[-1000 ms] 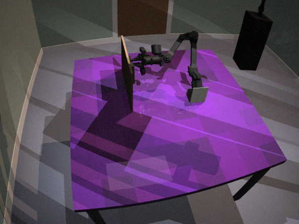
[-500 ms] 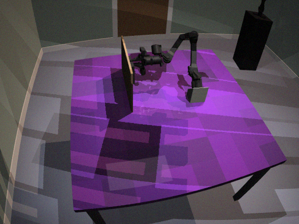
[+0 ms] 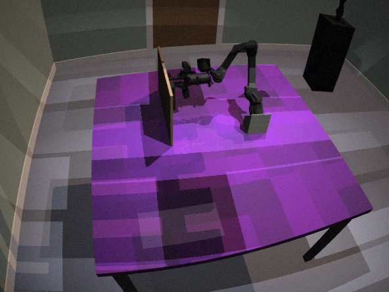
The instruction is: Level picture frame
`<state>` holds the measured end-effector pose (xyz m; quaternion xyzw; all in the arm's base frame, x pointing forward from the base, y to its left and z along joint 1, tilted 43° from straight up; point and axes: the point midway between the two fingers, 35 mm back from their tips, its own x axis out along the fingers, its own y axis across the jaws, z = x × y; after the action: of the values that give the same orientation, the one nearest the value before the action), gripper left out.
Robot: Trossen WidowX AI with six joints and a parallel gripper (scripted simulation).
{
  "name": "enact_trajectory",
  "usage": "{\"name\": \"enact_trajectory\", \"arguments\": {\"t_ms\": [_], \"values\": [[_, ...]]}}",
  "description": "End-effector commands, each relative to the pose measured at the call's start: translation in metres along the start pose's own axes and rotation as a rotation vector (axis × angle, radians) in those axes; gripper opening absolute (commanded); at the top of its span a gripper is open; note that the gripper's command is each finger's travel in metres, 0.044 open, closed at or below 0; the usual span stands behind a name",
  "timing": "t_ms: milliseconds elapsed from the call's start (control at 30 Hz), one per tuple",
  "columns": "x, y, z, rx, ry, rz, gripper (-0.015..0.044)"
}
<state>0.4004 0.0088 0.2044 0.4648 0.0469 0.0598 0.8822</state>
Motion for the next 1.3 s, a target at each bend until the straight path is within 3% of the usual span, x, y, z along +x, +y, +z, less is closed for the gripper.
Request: {"name": "enact_trajectory", "arguments": {"t_ms": [0,1267], "values": [[-0.0001,0.0013,-0.0008,0.003,0.001,0.006,0.0],[0.0002,-0.0059,-0.0001,0.0,-0.002,0.001,0.0]]}}
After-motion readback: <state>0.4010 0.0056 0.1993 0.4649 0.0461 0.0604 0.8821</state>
